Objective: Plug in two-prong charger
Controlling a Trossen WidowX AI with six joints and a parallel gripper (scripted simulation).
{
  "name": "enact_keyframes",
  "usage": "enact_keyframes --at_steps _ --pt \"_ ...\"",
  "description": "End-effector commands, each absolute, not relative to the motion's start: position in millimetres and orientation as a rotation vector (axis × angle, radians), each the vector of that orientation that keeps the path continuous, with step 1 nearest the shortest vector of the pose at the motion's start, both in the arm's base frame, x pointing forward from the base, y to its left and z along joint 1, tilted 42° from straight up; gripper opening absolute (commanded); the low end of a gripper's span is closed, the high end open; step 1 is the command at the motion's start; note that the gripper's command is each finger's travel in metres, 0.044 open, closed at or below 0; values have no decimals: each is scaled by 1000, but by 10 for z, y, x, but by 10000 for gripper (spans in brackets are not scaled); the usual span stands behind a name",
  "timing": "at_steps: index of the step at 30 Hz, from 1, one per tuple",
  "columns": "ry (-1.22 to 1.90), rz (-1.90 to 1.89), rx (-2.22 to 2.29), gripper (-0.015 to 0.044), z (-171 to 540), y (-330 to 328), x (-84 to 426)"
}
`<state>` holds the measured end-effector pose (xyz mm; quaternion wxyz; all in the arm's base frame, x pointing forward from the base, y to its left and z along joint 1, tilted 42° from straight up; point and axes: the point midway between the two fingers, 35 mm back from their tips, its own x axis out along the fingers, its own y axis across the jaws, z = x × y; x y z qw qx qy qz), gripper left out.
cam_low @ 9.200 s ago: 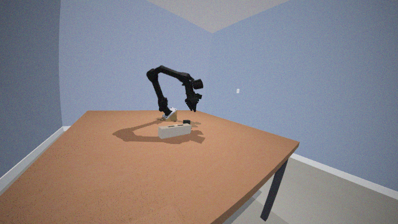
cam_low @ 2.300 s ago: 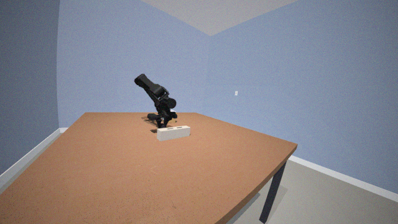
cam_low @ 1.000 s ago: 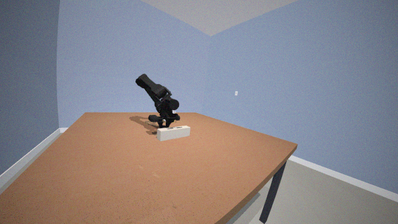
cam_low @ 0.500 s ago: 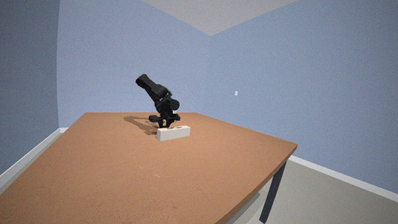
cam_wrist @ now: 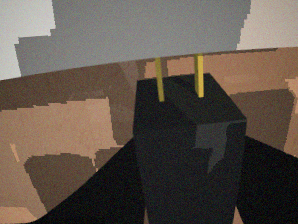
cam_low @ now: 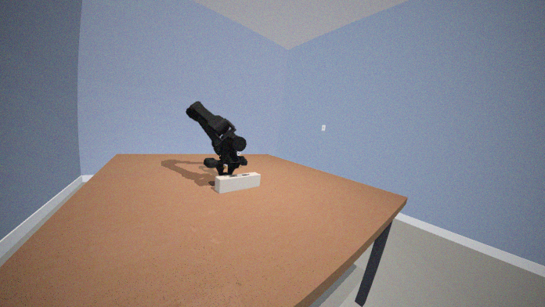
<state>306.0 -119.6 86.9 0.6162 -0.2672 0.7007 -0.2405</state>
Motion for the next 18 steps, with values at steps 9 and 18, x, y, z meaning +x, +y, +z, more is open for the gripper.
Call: enact_keyframes --at_steps 9,18 --pt "1616 -559 -617 0 860 -1201 3084" --pt "1616 -559 -617 0 862 -1201 3085"
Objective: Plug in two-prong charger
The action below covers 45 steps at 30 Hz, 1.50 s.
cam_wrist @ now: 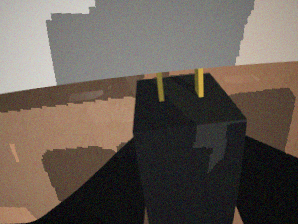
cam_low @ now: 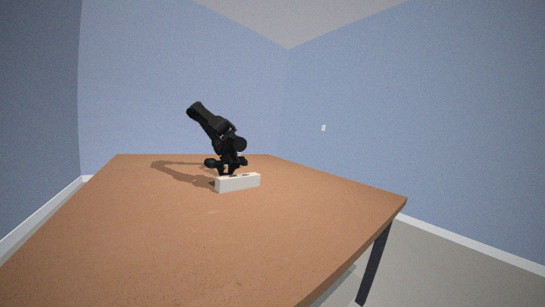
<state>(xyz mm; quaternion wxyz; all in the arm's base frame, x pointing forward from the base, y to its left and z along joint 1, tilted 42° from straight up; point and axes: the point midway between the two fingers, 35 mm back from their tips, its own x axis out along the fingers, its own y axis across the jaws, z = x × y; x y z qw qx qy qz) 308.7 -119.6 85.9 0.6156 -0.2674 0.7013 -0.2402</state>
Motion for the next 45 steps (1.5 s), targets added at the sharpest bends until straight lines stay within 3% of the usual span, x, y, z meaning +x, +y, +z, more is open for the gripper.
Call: enact_keyframes --at_steps 1,45 --pt "1616 -559 -617 0 862 -1201 3085" --pt "1616 -559 -617 0 862 -1199 3140"
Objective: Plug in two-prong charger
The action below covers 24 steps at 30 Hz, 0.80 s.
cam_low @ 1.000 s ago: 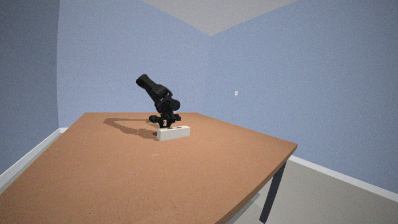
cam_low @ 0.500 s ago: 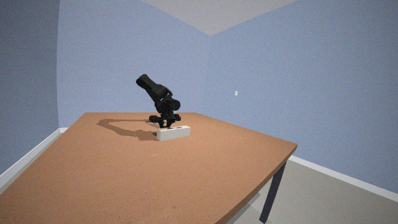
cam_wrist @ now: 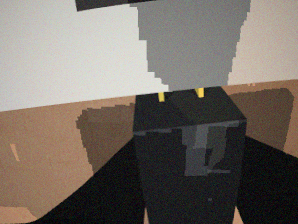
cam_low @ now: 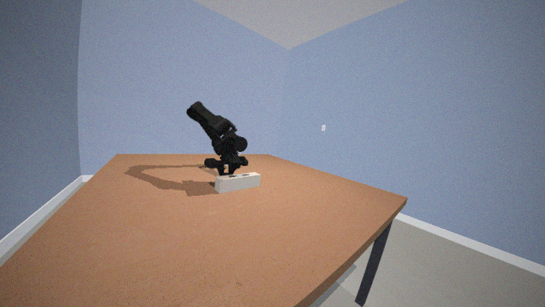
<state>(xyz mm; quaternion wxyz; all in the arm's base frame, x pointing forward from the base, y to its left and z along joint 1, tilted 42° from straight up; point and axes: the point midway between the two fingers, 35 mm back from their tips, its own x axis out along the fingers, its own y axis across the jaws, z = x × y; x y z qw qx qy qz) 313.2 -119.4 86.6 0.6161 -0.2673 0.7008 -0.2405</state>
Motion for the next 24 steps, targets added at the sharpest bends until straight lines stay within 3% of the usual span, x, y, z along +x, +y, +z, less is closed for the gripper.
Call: enact_keyframes --at_steps 1,24 --pt "1616 -559 -617 0 861 -1198 3143" --pt "1615 -559 -617 0 855 -1198 3226"
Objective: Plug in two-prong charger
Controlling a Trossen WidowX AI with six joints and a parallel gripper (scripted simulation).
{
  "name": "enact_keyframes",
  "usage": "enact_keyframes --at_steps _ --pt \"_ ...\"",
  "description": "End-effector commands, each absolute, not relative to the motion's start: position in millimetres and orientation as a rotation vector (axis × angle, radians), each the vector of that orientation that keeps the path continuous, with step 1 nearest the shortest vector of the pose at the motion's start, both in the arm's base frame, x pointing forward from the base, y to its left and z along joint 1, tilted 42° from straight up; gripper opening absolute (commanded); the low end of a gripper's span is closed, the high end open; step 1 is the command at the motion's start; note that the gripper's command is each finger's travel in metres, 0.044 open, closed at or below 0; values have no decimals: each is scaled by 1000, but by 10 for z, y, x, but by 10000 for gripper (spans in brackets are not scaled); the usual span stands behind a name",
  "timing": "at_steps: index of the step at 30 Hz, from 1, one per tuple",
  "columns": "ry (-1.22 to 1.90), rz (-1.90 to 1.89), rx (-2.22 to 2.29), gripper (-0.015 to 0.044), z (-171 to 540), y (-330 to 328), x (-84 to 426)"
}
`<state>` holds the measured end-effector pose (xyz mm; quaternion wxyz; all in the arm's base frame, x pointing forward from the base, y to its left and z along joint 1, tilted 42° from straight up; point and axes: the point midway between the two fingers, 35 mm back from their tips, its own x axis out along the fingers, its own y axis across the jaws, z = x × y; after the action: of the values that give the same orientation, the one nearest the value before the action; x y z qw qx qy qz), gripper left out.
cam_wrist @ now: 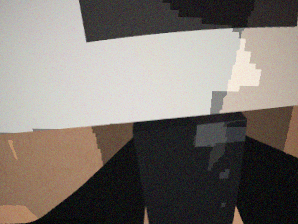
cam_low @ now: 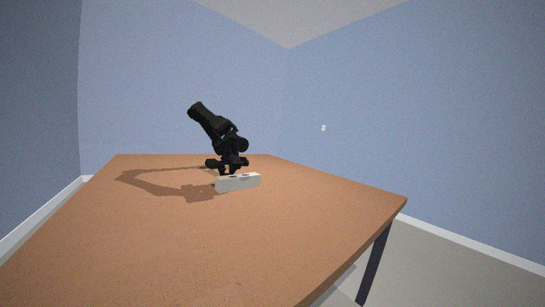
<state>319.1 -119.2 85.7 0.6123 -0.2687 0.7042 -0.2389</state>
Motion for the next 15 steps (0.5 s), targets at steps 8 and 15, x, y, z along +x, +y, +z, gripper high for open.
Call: enact_keyframes --at_steps 8,15 --pt "1615 -559 -617 0 855 -1196 3258" --pt "1615 -559 -617 0 857 -1194 3286"
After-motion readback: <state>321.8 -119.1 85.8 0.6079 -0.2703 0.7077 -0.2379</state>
